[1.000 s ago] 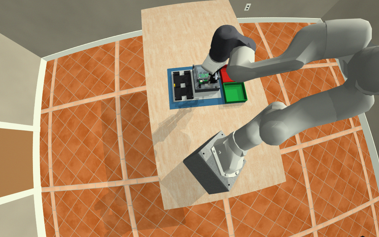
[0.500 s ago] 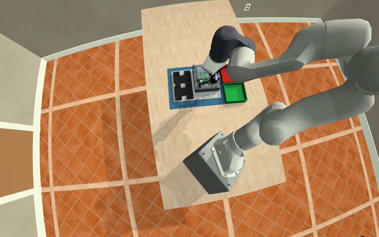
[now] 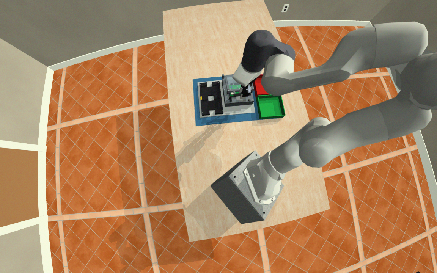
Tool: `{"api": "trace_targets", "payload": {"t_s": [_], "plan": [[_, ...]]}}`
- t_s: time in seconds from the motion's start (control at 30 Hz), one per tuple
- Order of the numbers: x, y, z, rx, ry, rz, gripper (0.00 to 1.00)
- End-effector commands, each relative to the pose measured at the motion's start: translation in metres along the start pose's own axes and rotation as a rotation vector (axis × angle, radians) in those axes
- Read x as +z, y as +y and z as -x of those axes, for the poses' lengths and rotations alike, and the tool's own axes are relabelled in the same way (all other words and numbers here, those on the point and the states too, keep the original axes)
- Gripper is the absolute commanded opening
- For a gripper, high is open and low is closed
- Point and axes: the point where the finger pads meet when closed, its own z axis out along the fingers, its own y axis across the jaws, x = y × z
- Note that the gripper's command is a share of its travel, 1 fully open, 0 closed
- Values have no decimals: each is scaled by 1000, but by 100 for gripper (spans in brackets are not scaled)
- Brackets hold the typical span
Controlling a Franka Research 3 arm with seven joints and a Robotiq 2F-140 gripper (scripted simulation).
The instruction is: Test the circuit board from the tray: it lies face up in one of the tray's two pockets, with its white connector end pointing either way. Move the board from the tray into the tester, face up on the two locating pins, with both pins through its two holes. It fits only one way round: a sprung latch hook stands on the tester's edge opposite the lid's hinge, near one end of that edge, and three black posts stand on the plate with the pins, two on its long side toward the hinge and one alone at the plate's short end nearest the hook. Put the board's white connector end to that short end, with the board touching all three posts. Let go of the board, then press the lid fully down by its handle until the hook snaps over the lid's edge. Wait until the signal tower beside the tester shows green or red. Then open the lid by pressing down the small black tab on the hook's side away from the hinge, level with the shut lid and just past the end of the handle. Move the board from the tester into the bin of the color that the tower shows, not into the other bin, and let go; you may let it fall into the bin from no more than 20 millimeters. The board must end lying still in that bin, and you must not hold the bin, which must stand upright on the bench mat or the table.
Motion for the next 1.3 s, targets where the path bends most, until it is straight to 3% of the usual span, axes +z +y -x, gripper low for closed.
{"api": "trace_targets", "payload": {"t_s": [0.0, 0.23, 0.27, 1.27], "plan": [[1, -1, 0, 4, 0, -1, 16], [1, -1, 0, 4, 0, -1, 16], [1, -1, 0, 4, 0, -1, 0], [1, -1, 0, 4, 0, -1, 0]]}}
